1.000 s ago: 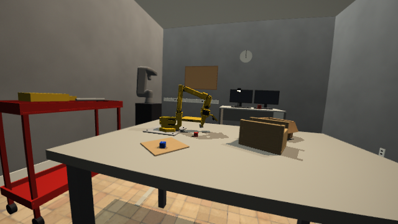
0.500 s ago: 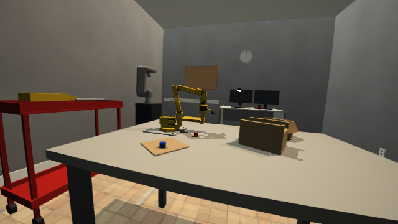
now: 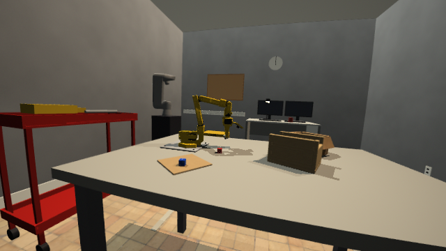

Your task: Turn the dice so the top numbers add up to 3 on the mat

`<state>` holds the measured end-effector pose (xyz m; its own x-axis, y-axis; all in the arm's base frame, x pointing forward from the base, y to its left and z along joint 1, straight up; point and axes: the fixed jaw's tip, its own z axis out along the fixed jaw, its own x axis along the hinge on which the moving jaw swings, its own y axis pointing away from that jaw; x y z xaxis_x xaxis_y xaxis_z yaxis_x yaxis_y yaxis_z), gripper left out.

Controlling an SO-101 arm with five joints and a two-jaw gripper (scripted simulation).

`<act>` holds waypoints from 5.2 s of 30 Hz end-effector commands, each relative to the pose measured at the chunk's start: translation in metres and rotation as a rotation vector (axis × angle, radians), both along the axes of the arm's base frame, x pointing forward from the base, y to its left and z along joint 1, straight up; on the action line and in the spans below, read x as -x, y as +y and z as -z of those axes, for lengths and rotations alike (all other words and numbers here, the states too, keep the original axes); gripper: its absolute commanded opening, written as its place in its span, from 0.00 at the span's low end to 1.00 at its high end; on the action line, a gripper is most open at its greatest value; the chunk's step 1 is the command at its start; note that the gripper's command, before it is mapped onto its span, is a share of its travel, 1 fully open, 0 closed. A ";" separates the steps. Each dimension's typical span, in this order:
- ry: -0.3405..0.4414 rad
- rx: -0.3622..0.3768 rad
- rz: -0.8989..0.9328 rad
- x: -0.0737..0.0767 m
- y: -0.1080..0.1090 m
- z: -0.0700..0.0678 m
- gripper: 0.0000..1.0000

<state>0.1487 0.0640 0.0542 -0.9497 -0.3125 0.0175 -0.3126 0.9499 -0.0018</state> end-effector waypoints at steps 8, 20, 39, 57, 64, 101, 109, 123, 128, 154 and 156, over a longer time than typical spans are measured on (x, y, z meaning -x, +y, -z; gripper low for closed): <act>-0.053 -0.021 -0.003 -0.002 0.003 0.001 0.00; -0.264 -0.102 -0.009 -0.019 0.009 0.002 0.00; -0.397 -0.151 -0.012 -0.029 0.013 0.001 0.00; -0.692 -0.258 -0.021 -0.053 0.021 0.002 0.00; -0.751 -0.279 -0.022 -0.056 0.022 0.000 0.00; -1.044 -0.382 -0.027 -0.082 0.032 0.003 0.00; -1.106 -0.403 -0.027 -0.084 0.033 0.002 0.00; -1.122 -0.409 -0.028 -0.084 0.033 0.001 0.00; -1.122 -0.409 -0.028 -0.084 0.033 0.001 0.00; -1.122 -0.394 -0.036 -0.082 0.030 0.004 0.00; -1.122 -0.394 -0.036 -0.082 0.030 0.004 0.00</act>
